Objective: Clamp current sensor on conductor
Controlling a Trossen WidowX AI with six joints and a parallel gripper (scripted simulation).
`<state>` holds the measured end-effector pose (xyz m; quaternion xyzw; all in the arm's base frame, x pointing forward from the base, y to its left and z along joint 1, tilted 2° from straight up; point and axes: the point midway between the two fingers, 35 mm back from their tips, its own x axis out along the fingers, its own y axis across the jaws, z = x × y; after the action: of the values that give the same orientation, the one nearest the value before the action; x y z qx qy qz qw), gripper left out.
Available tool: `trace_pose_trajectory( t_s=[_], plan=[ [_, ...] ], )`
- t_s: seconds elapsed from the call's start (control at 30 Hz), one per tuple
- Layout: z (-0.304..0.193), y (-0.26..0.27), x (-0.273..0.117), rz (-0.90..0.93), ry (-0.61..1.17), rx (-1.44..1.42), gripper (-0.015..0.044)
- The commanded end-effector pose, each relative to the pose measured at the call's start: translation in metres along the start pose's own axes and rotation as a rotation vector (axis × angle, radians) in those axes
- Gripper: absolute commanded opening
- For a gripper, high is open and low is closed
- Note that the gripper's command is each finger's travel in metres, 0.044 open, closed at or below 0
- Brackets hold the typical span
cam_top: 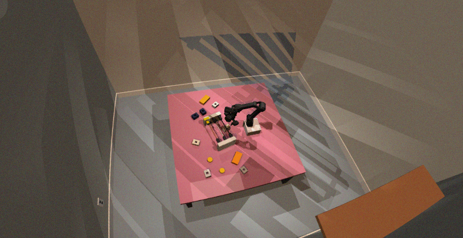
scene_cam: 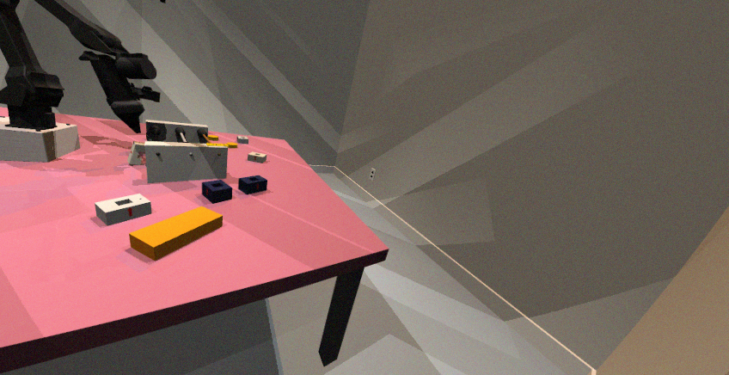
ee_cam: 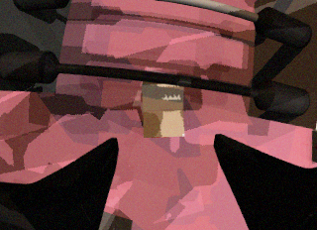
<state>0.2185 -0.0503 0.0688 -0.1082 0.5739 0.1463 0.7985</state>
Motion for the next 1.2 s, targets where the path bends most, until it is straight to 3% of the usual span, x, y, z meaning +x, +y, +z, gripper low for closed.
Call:
trace_pose_trajectory(
  t_s=[0.0, 1.07, 1.17],
  plan=[
    [-0.003, 0.002, 0.010, 0.014, 0.012, 0.005, 0.0332],
    [-0.005, 0.004, 0.052, 0.014, 0.011, 0.005, 0.0332],
    [-0.001, 0.003, 0.048, 0.009, -0.003, -0.003, 0.0253]
  ],
)
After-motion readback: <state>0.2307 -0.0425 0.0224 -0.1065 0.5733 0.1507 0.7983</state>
